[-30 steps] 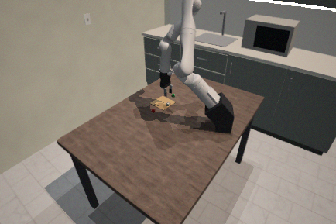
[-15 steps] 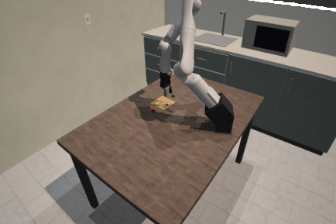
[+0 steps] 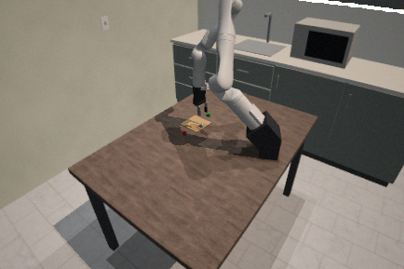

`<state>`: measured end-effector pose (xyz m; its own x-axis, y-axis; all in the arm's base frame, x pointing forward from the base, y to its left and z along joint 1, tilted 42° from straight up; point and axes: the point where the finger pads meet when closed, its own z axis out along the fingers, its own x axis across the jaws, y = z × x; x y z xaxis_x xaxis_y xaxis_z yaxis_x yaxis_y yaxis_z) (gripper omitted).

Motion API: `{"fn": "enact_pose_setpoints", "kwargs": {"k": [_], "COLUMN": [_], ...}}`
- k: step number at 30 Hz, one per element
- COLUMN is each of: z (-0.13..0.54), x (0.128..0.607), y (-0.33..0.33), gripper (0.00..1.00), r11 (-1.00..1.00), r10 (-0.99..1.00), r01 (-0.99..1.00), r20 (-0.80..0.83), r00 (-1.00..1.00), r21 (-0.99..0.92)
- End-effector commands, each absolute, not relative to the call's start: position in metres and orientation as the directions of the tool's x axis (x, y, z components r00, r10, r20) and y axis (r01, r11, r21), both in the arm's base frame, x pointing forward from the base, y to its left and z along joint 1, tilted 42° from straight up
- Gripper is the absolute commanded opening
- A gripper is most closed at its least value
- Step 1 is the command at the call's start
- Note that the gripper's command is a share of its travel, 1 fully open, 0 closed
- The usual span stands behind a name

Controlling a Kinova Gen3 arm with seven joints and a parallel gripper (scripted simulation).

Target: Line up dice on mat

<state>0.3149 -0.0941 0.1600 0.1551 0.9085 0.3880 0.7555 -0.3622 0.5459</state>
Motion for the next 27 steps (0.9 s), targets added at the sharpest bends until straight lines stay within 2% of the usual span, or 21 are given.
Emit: {"fn": "enact_pose_setpoints", "kwargs": {"k": [1, 8, 10, 17, 18, 25, 27], "z": [0.160, 0.157, 0.157, 0.155, 0.155, 0.154, 0.154], "x": [0.316, 0.317, 0.317, 0.322, 0.322, 0.329, 0.329], "y": [-0.096, -0.098, -0.098, -0.105, -0.105, -0.117, -0.117], "gripper": [1.00, 1.00, 1.00, 1.00, 1.00, 1.00, 1.00], "r11": [-0.447, -0.687, -0.687, -0.888, -0.888, -0.965, -0.965], "r10": [0.869, 0.689, 0.689, 0.387, 0.386, 0.047, 0.047], "r01": [0.740, 0.651, 0.651, 0.454, 0.454, 0.201, 0.201], "r20": [0.441, 0.575, 0.575, 0.653, 0.653, 0.636, 0.636], "r00": [0.224, 0.441, 0.441, 0.652, 0.652, 0.770, 0.770], "r21": [0.503, 0.323, 0.323, 0.072, 0.071, -0.171, -0.171]}}
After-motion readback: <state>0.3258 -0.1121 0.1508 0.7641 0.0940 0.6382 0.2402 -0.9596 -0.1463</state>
